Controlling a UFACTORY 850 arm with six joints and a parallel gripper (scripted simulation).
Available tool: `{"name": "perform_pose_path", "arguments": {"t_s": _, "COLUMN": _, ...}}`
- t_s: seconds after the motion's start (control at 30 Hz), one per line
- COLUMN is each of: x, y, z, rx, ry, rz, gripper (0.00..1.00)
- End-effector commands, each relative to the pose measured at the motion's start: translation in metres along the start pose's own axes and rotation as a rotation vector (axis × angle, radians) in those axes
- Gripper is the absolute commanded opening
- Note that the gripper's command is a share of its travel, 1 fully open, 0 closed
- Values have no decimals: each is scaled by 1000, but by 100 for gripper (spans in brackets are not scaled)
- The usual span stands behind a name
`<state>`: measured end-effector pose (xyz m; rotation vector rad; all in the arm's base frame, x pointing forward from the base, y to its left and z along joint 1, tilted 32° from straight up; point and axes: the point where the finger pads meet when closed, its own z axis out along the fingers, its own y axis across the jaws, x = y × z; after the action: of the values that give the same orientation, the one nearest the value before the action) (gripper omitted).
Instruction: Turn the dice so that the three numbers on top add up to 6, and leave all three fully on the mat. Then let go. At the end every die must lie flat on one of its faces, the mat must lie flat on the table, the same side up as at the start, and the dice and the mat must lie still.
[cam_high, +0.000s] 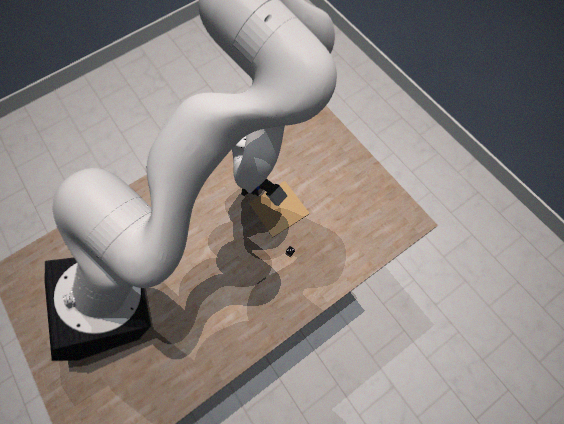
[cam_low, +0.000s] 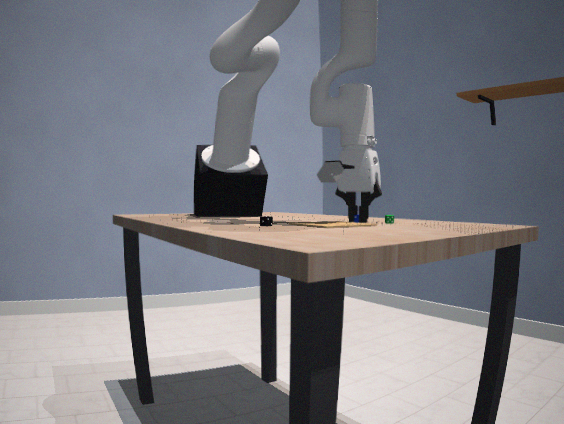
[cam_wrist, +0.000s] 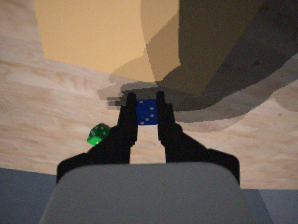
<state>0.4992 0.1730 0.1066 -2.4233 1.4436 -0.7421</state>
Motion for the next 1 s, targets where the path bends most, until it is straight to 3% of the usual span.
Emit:
{"name": "perform_pose_path", "arguments": {"t_s": 0.0, "x": 0, "y": -1, "z": 0, "rx": 1, "ry": 0, "rz": 0, "gripper": 15}}
{"name": "perform_pose_path", "arguments": {"t_s": 0.97, "x": 0, "y": -1, "z": -6, "rx": 1, "ry": 0, "rz": 0, "gripper": 15}}
